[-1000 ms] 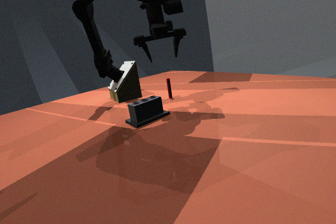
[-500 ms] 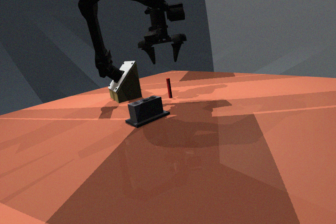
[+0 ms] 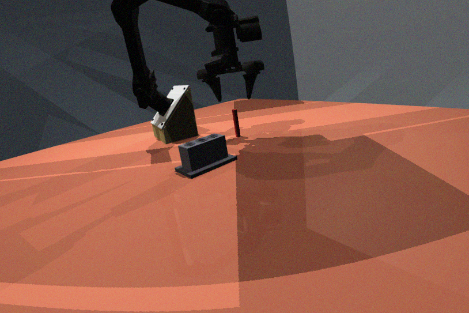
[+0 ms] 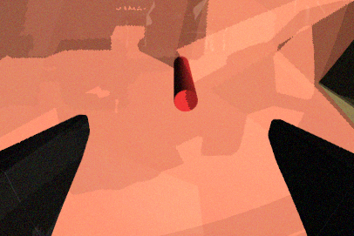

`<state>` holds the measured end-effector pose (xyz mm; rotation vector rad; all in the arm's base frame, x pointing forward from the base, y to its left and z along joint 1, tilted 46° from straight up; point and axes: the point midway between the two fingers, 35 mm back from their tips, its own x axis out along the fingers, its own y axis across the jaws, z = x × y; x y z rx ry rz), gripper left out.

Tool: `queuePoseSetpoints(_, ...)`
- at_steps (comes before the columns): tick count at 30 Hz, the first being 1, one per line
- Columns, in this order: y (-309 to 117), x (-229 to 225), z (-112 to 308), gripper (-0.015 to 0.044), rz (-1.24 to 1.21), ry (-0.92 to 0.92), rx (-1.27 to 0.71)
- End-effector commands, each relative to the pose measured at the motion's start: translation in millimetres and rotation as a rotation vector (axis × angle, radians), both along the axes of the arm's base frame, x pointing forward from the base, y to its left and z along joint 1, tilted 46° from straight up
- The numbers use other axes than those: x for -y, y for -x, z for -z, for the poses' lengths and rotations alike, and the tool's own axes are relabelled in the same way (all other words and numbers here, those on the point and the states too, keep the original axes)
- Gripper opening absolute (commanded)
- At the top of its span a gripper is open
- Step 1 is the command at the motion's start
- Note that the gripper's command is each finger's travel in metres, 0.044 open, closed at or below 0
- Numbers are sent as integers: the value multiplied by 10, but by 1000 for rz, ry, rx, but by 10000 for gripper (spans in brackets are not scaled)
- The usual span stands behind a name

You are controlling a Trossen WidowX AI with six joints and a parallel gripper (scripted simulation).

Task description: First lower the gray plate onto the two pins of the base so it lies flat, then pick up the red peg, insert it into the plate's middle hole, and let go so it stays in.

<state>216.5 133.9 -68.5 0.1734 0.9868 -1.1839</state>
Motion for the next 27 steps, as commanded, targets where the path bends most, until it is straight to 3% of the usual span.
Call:
queuePoseSetpoints(1,13,82,67,440,-4,12,-10)
queuePoseSetpoints(27,-4,353,341,440,-4,12,-9)
